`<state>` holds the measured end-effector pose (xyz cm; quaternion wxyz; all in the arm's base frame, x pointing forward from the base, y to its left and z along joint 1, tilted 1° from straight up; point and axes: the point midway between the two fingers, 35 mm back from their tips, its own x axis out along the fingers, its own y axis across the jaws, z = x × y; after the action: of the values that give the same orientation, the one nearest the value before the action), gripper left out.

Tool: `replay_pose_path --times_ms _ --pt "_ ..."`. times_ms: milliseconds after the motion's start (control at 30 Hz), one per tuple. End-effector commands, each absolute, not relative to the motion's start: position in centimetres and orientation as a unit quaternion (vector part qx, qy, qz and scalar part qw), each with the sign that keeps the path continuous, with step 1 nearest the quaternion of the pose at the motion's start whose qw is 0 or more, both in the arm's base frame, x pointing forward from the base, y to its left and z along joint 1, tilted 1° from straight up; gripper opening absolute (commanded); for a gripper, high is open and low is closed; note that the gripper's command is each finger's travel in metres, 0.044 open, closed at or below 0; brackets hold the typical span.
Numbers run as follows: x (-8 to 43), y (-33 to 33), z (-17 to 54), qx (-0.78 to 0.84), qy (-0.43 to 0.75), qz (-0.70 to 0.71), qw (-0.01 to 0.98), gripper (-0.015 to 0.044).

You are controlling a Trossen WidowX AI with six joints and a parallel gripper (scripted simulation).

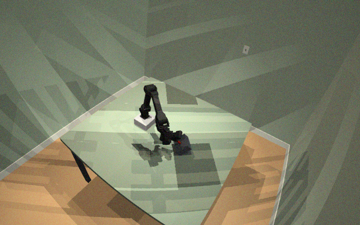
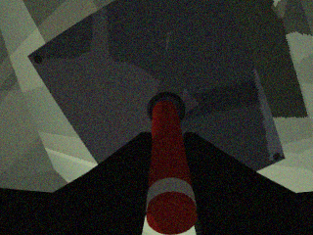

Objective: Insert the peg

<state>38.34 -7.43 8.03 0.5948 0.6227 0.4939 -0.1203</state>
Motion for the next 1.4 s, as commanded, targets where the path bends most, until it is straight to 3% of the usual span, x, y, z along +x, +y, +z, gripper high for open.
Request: replay_pose_path --times_ms 0,1367 --pt "38.4 -7.4 7.7 0.623 0.495 -0.123 0.593 0.0000" --pt "39.4 -6.2 6.4 0.624 0.494 -0.123 0.593 0.0000"
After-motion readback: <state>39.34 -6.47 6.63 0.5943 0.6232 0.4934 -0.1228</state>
